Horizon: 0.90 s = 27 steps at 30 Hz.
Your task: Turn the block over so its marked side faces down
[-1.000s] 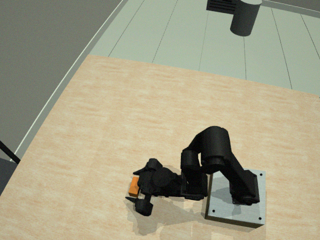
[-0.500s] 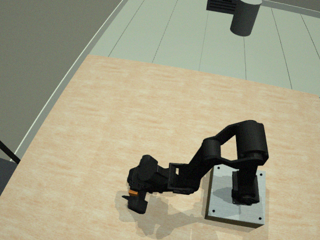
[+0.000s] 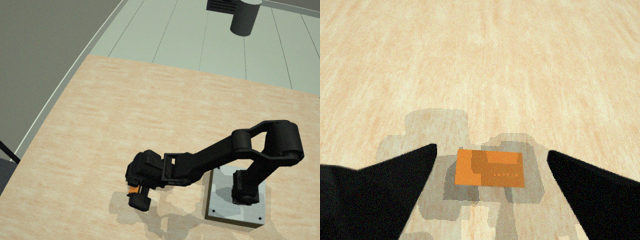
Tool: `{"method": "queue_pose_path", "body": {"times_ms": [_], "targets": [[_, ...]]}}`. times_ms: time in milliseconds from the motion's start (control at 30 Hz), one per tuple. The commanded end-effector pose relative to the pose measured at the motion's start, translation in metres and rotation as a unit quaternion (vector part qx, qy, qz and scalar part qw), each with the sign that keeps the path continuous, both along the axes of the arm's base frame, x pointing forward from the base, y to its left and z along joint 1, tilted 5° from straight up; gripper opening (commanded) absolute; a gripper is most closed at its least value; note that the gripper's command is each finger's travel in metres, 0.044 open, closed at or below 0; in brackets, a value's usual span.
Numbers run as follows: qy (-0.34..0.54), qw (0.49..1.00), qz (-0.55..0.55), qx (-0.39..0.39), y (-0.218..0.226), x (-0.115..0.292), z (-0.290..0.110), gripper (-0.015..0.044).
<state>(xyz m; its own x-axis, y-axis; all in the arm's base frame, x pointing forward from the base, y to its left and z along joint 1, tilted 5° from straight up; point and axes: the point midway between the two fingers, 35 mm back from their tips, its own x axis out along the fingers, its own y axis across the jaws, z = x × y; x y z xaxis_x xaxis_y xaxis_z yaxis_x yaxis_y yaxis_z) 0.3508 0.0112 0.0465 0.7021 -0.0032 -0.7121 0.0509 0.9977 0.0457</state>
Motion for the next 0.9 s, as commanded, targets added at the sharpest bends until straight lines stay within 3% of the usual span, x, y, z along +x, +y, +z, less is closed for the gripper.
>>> {"method": "queue_pose_path", "body": {"times_ms": [0, 367, 867], "targets": [[0.064, 0.998, 0.002, 0.011, -0.001, -0.028, 0.028, 0.044], [0.075, 0.997, 0.003, 0.011, -0.001, -0.025, 0.029, 0.044], [0.321, 0.947, 0.016, 0.023, -0.004, 0.006, 0.056, 0.044]]}}
